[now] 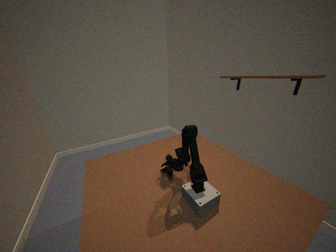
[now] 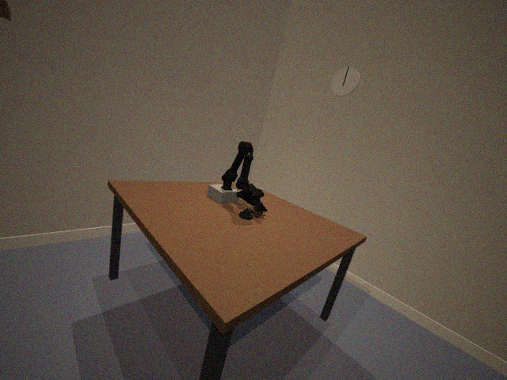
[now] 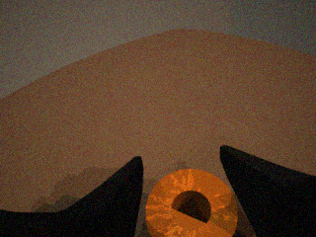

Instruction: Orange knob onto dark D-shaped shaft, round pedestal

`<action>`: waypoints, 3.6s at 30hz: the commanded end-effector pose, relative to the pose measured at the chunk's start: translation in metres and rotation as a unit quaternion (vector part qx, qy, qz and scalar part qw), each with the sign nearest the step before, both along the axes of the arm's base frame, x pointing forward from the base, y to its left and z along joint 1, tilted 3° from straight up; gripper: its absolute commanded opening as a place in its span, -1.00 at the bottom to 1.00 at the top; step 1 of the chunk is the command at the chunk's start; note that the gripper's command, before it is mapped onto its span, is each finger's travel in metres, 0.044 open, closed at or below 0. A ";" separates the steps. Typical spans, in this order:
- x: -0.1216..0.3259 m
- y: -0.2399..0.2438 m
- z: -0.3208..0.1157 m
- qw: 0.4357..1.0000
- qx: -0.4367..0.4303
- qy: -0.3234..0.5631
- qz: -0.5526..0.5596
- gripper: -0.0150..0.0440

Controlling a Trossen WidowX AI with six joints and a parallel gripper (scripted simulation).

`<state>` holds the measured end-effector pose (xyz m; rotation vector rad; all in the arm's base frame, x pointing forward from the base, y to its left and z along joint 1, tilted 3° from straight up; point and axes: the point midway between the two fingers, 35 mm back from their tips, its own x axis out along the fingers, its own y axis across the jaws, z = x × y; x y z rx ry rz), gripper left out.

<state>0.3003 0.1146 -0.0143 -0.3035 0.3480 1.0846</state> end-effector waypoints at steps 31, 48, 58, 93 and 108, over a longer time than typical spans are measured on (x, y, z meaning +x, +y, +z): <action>0.001 0.003 0.058 1.000 0.001 -0.001 0.000 1.00; 0.016 0.018 0.066 0.964 -0.222 0.145 -0.030 1.00; -0.007 0.001 0.104 0.843 -0.482 0.233 -0.040 1.00; -0.008 0.000 0.104 0.740 -0.283 0.425 -0.439 1.00; -0.005 -0.001 0.059 0.727 -0.269 0.433 -0.459 1.00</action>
